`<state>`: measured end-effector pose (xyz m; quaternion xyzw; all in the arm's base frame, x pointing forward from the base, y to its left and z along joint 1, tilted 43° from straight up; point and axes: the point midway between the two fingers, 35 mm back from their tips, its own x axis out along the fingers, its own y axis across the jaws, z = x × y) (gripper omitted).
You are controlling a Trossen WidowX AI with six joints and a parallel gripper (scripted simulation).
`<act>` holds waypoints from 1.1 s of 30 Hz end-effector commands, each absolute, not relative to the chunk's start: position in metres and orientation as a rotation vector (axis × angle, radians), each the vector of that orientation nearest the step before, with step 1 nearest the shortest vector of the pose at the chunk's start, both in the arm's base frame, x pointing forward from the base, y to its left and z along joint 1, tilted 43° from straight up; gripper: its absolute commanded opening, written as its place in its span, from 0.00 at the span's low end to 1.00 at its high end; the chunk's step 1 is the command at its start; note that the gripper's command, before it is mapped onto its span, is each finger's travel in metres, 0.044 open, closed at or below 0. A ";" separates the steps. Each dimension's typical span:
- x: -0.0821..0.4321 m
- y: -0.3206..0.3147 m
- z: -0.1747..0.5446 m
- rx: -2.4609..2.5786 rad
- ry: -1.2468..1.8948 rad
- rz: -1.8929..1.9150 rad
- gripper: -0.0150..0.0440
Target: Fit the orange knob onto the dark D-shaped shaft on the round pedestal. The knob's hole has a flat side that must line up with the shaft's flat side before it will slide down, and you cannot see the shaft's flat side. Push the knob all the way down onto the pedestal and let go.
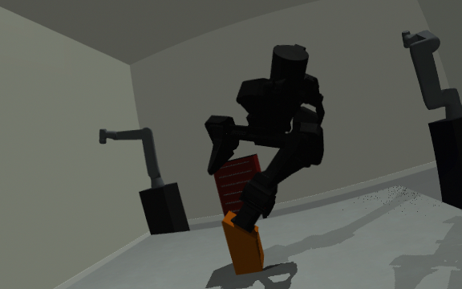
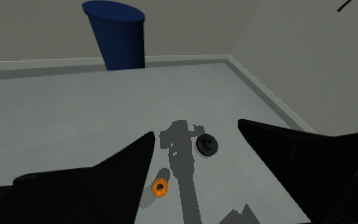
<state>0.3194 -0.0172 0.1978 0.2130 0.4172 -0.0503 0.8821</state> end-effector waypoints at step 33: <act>0.282 0.135 0.059 0.510 1.535 0.661 1.00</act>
